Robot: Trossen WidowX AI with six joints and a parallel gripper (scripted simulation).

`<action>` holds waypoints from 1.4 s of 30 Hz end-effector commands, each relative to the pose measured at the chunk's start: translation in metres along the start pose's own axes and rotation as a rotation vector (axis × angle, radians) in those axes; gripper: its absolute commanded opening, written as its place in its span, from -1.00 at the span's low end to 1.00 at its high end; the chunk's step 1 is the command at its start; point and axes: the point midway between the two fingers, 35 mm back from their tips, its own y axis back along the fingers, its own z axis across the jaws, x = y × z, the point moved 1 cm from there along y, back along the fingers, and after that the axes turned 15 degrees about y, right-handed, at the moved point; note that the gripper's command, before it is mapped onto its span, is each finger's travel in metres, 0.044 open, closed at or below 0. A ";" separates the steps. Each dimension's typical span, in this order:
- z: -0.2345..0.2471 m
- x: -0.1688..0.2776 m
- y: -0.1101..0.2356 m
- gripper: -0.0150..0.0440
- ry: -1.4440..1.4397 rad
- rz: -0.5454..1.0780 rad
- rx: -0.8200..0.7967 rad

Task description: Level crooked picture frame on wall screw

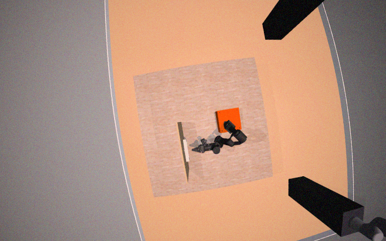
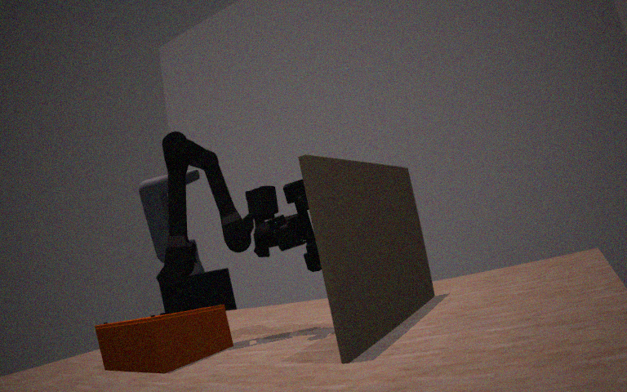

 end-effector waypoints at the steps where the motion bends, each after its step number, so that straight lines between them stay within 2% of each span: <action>1: -0.001 0.000 -0.011 0.39 0.005 0.009 0.000; 18: -0.001 0.000 -0.013 0.39 0.005 0.009 0.000; 42: 0.000 0.000 -0.050 0.39 0.005 0.009 -0.003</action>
